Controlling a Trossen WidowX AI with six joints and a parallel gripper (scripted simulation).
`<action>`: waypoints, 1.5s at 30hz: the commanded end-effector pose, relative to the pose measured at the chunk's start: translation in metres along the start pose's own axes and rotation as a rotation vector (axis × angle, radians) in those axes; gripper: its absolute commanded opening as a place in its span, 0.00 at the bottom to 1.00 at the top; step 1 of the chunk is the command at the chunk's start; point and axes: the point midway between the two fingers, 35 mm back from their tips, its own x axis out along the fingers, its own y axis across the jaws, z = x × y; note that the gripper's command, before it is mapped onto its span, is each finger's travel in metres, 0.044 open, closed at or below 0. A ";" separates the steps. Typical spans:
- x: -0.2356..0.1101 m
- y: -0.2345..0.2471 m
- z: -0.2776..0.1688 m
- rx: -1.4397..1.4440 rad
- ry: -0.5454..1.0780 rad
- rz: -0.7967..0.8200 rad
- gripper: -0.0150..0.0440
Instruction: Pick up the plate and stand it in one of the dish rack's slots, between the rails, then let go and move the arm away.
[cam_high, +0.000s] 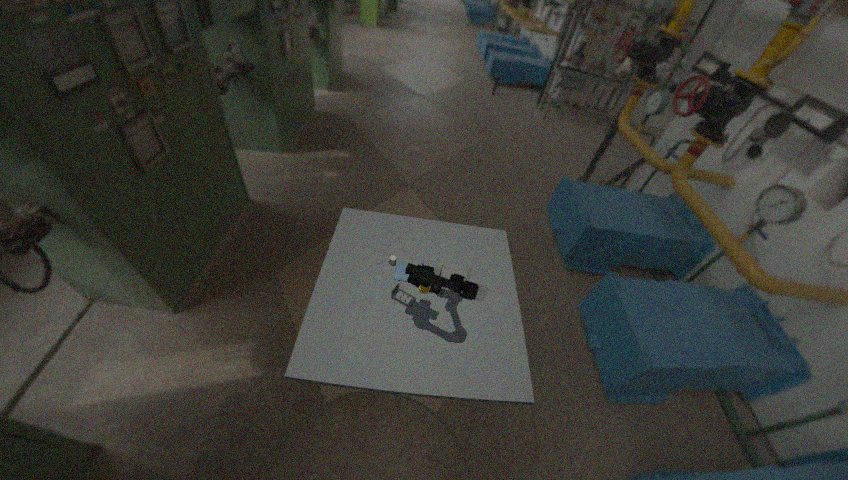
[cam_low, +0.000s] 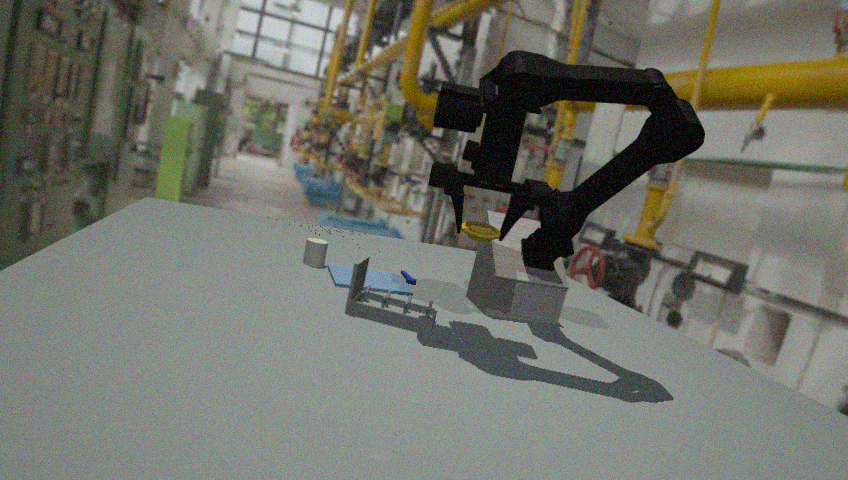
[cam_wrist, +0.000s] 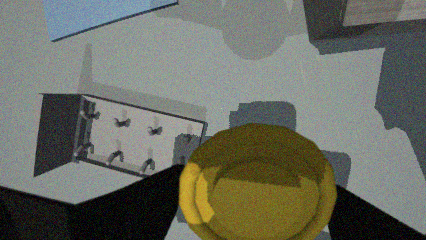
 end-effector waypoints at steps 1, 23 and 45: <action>0.013 -0.001 0.008 -0.036 -0.090 -0.009 0.25; 0.056 0.010 0.031 -0.302 -0.530 0.070 0.25; 0.078 0.027 0.028 -0.573 -0.866 0.315 0.25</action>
